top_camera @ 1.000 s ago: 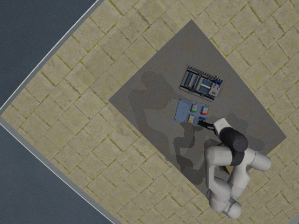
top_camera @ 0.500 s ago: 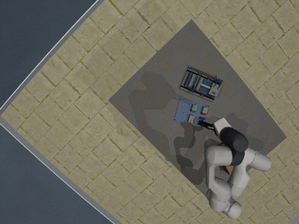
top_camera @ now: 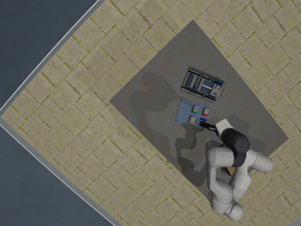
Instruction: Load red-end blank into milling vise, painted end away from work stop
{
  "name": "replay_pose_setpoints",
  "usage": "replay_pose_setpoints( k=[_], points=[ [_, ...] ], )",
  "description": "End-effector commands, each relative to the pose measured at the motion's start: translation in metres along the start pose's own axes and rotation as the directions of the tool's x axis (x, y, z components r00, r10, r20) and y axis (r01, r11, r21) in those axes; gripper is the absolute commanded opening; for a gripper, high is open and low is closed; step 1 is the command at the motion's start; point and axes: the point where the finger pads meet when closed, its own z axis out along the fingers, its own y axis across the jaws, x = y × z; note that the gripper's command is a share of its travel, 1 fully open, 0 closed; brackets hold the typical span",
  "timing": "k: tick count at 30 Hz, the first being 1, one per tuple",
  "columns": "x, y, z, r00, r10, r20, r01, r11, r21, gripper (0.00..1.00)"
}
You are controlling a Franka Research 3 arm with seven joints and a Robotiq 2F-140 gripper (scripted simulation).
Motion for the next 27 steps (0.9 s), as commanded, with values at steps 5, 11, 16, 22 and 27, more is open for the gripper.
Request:
replay_pose_setpoints(
  k=[5,11,16,22,27],
  points=[
    [-0.059,0.007,0.000,1.000,-0.001,-0.001,0.001,1.000,0.000,1.00],
    [-0.059,0.007,0.000,1.000,-0.001,-0.001,0.001,1.000,0.000,1.00],
    [-0.059,0.007,0.000,1.000,-0.001,-0.001,0.001,1.000,0.000,1.00],
    [-0.054,0.007,0.000,1.000,-0.001,-0.001,0.001,1.000,0.000,1.00],
    [-0.054,0.007,0.000,1.000,-0.001,-0.001,0.001,1.000,0.000,1.00]
  ],
)
